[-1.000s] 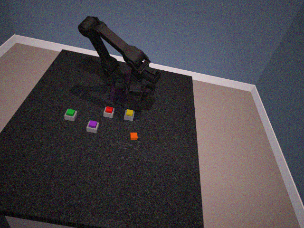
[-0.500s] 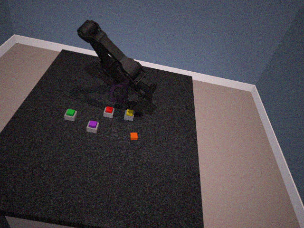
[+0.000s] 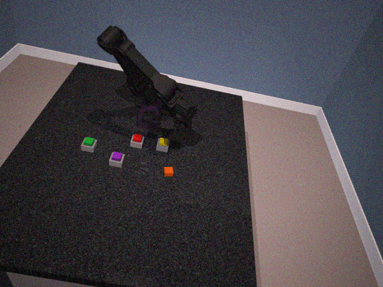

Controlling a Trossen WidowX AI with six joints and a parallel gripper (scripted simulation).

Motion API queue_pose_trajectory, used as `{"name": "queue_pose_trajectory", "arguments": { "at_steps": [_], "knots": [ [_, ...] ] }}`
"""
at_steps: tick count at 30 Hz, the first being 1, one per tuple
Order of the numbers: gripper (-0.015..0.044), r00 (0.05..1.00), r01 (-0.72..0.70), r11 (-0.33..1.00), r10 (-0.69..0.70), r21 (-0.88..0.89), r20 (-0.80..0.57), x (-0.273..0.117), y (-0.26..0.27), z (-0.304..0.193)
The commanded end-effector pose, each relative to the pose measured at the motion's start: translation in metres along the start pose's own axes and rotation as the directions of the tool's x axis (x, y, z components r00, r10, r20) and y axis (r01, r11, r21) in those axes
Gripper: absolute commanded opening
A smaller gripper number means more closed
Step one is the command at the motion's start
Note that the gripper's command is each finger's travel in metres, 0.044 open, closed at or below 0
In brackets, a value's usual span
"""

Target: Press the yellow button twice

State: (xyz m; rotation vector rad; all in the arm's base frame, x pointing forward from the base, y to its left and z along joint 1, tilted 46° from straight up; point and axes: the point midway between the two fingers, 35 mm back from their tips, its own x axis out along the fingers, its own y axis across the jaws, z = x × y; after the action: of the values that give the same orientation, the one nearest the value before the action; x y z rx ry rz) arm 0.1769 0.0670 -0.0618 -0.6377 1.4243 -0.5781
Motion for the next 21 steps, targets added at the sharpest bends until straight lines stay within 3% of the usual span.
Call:
{"name": "queue_pose_trajectory", "arguments": {
  "at_steps": [1, 21],
  "knots": [
    [0.002, 1.0, 0.009, 1.0, -0.009, -0.008, -0.002, 0.008, -0.001, -0.002],
    [0.002, 1.0, 0.011, 1.0, -0.011, -0.008, -0.002, 0.033, -0.002, -0.002]
  ]
}}
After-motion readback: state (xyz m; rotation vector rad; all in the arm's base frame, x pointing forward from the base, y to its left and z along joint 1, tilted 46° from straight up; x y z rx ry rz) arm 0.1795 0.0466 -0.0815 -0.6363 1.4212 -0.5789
